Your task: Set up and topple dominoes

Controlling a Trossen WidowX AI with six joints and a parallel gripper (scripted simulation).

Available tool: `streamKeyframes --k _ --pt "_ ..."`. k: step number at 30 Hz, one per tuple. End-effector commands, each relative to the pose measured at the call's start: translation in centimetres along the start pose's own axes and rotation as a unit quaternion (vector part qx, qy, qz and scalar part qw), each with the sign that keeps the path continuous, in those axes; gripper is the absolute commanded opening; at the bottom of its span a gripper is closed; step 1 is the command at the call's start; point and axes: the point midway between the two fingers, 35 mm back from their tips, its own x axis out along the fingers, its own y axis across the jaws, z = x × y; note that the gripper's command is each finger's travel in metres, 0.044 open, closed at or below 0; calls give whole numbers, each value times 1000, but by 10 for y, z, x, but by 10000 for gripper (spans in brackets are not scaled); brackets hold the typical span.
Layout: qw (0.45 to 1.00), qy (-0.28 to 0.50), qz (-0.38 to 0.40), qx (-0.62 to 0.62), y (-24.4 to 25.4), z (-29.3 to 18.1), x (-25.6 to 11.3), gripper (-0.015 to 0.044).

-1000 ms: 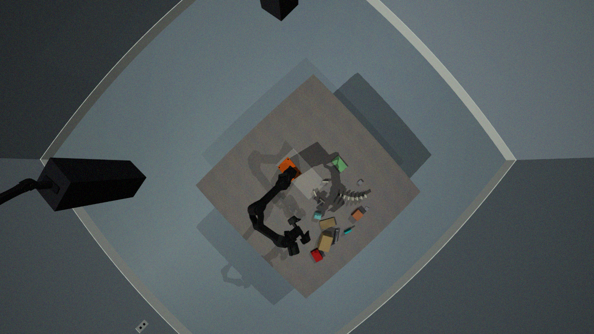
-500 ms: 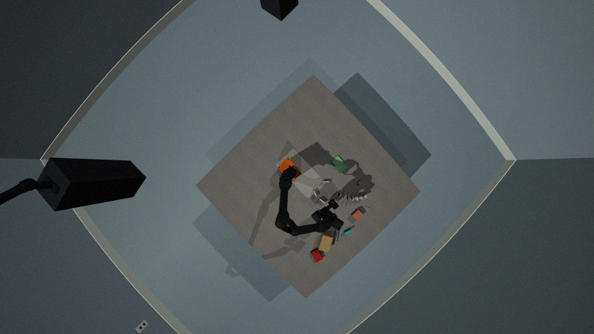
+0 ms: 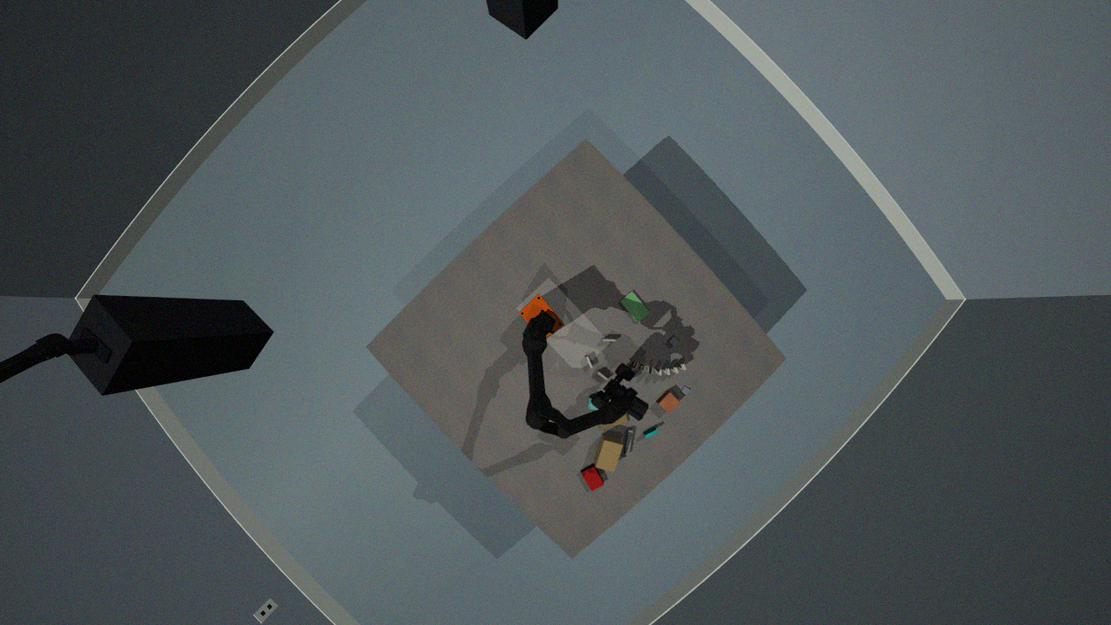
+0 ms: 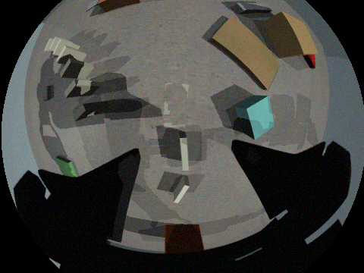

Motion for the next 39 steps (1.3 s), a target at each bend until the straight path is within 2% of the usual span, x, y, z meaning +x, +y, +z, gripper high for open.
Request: streamKeyframes --k 1,20,36,39 --pt "1000 12 -5 -6 -1 -8 37 440" --pt "1000 13 -5 -6 0 -9 53 440" --pt "1000 13 -5 -6 0 -9 53 22" --pt "1000 13 -5 -6 0 -9 53 22"
